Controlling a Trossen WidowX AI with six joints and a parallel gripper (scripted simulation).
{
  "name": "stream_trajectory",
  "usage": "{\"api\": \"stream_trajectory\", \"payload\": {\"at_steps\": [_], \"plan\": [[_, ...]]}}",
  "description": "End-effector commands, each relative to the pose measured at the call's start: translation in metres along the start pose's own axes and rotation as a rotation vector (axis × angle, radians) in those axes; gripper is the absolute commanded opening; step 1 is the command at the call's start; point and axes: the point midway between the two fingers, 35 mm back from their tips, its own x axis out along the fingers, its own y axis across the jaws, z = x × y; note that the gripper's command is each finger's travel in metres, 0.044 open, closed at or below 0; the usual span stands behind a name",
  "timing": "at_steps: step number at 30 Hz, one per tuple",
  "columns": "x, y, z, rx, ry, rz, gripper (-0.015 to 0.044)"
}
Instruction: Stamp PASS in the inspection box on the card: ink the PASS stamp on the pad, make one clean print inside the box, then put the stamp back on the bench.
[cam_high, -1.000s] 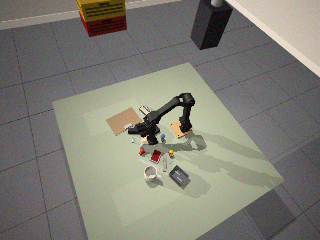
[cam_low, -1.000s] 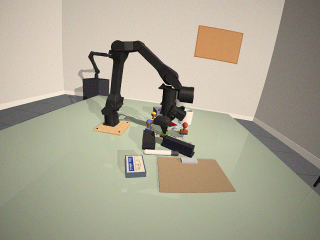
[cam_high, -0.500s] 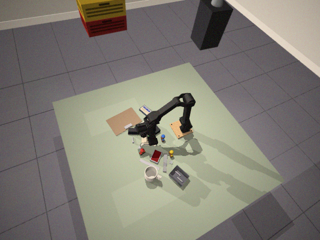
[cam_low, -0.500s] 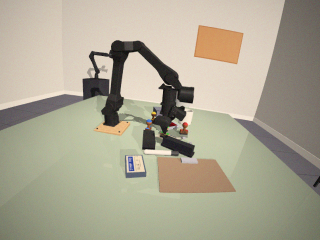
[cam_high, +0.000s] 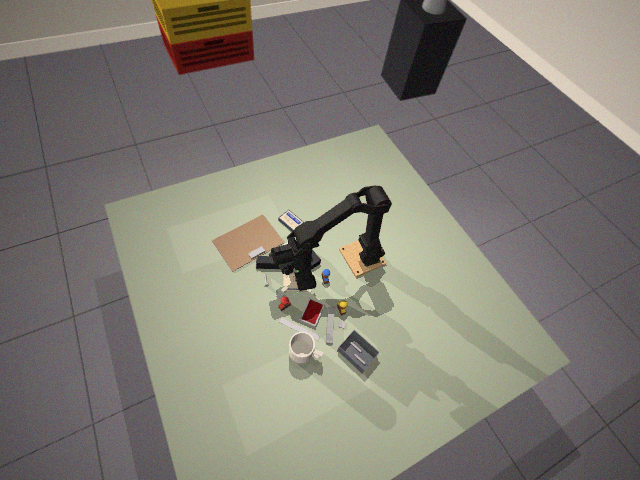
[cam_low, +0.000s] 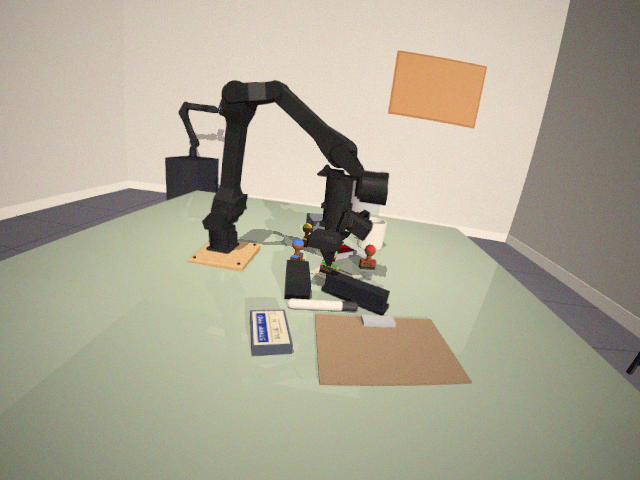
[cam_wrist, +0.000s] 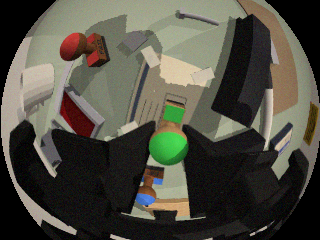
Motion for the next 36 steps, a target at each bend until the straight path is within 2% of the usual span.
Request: {"api": "stream_trajectory", "payload": {"at_steps": [1, 36], "plan": [[-0.003, 0.0, 0.001, -0.003, -0.004, -0.003, 0.0], [-0.054, 0.002, 0.003, -0.003, -0.004, -0.003, 0.0]]}}
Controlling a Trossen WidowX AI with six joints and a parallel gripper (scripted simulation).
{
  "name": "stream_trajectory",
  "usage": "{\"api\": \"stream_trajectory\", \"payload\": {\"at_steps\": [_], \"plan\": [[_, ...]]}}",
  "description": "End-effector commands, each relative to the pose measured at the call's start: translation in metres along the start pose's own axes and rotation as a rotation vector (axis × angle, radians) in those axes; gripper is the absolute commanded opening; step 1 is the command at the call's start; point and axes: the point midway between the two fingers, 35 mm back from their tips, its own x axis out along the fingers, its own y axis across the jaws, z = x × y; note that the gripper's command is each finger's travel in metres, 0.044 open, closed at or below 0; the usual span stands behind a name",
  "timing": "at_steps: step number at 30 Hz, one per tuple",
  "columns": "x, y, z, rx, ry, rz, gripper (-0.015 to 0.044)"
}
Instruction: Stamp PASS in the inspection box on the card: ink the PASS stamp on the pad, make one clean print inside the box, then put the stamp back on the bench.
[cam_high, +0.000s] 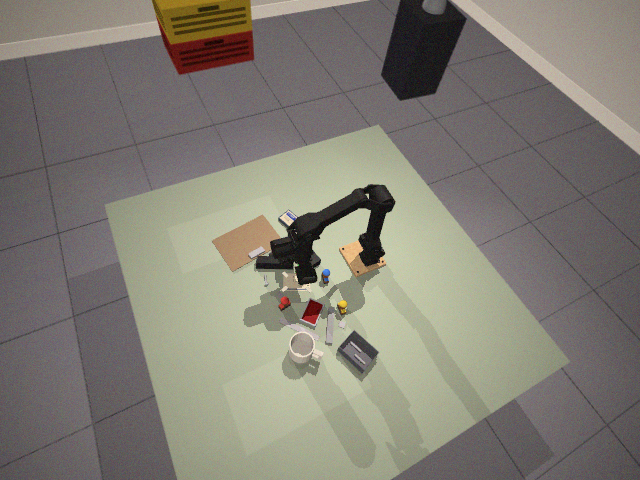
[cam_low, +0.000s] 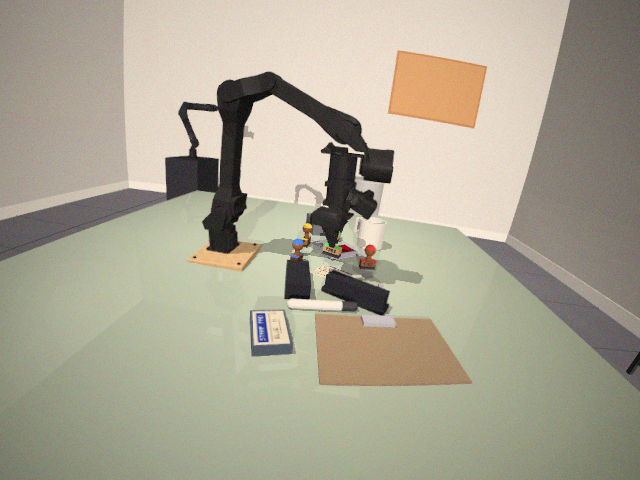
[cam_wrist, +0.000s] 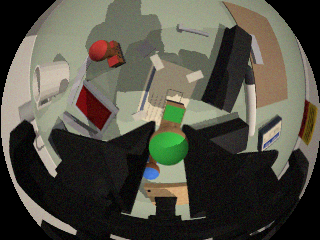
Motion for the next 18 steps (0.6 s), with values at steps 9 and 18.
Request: {"api": "stream_trajectory", "payload": {"at_steps": [9, 18], "plan": [[-0.018, -0.001, 0.001, 0.004, -0.008, -0.003, 0.0], [-0.021, -0.043, 0.016, 0.005, -0.01, -0.006, 0.0]]}}
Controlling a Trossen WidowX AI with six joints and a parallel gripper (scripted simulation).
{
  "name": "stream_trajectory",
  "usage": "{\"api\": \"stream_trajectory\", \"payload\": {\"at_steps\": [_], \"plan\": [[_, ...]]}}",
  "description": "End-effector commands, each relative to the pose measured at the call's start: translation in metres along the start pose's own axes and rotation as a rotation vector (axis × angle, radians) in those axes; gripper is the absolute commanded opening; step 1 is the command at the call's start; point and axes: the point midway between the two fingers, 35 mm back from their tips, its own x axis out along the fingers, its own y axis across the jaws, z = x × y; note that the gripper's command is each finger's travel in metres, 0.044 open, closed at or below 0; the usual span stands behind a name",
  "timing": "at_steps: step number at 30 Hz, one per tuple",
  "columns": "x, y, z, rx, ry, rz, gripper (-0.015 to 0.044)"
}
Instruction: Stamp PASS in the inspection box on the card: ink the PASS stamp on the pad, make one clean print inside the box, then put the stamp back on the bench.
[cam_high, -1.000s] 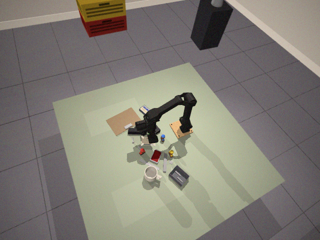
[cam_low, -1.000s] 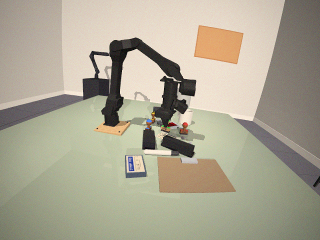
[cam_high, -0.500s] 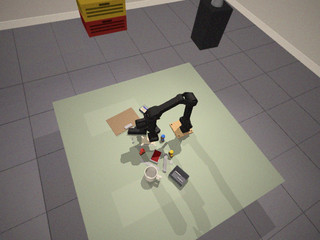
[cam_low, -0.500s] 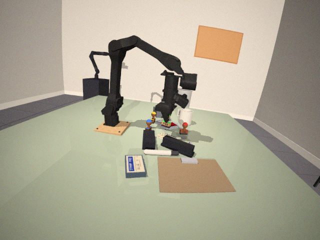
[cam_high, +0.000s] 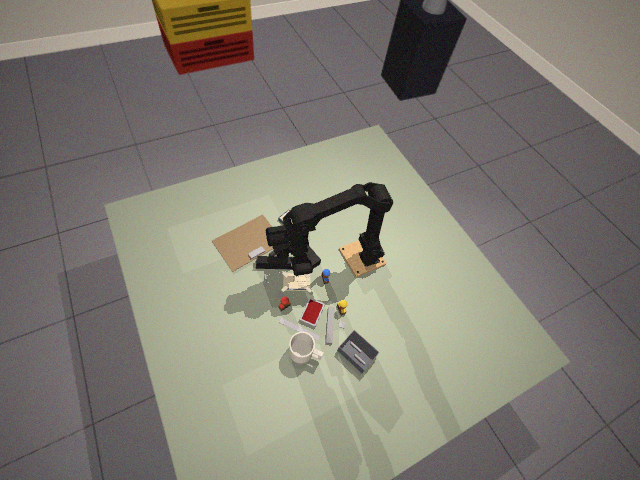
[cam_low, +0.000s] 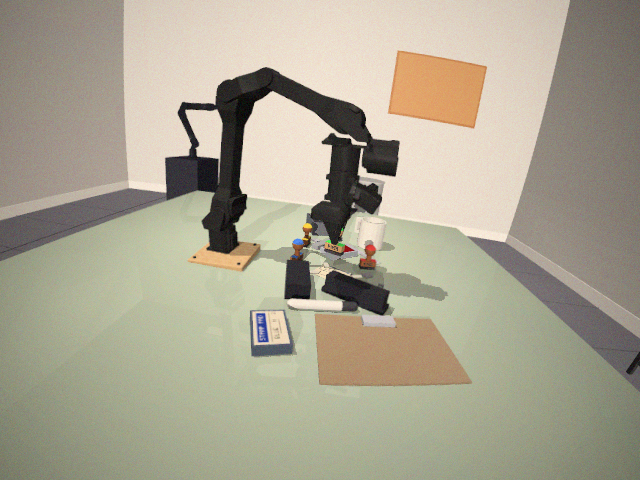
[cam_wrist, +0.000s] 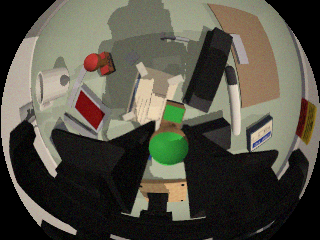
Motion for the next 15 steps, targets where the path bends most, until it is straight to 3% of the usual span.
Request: {"api": "stream_trajectory", "payload": {"at_steps": [1, 15], "plan": [[-0.001, -0.022, 0.007, 0.001, -0.001, -0.005, 0.0], [-0.003, -0.08, 0.017, 0.003, -0.002, -0.01, 0.0]]}}
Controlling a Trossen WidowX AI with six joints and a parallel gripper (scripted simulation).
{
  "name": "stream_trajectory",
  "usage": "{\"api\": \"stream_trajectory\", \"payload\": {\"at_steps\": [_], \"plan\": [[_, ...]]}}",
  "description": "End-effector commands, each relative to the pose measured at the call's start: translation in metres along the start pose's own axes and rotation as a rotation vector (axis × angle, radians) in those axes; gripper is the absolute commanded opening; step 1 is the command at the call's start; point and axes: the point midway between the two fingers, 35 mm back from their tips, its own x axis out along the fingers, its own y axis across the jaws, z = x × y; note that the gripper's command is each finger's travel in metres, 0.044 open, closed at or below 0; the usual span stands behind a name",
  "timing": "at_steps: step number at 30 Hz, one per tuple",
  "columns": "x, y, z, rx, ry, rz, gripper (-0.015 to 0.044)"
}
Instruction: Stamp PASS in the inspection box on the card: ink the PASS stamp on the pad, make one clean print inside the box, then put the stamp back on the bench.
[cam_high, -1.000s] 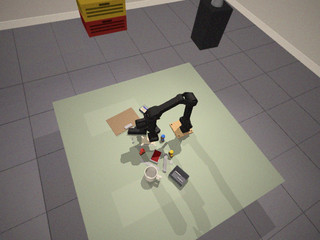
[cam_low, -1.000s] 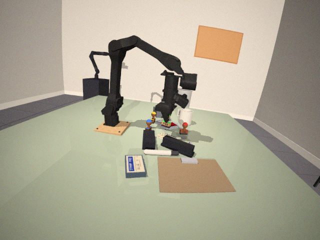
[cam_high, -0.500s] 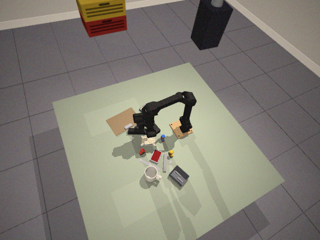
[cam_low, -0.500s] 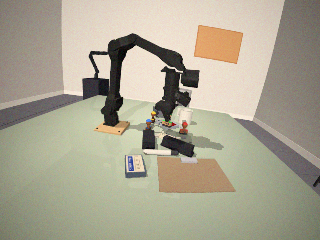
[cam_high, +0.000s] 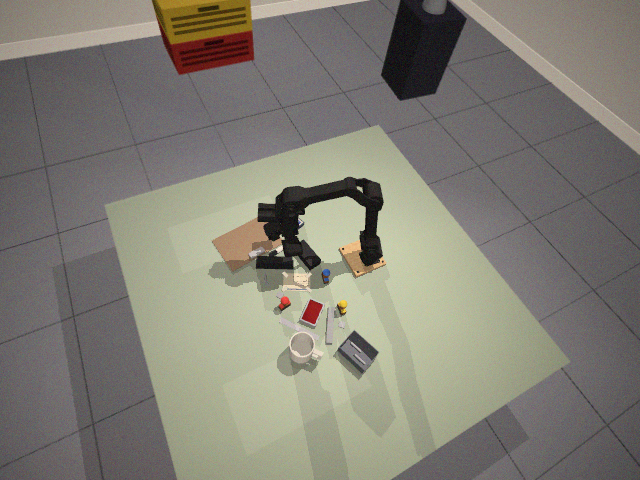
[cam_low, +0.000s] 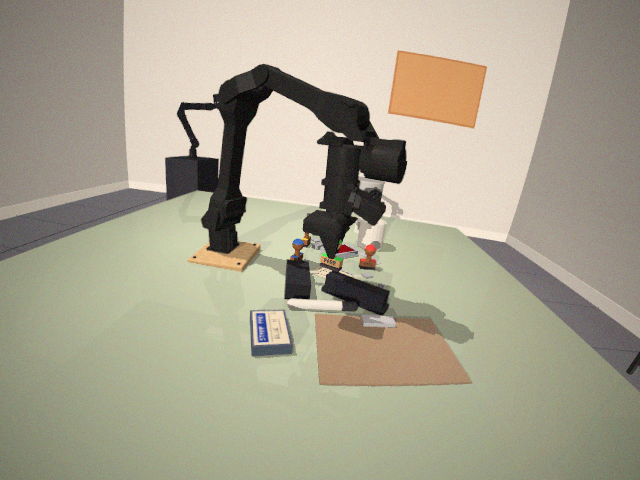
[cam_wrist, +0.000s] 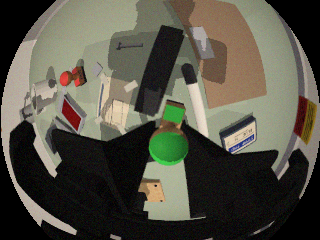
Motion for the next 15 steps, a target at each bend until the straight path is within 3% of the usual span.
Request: {"api": "stream_trajectory", "payload": {"at_steps": [1, 15], "plan": [[-0.001, -0.007, 0.001, -0.007, 0.0, -0.003, 0.0], [0.02, -0.008, 0.003, -0.007, 0.0, -0.004, 0.0]]}}
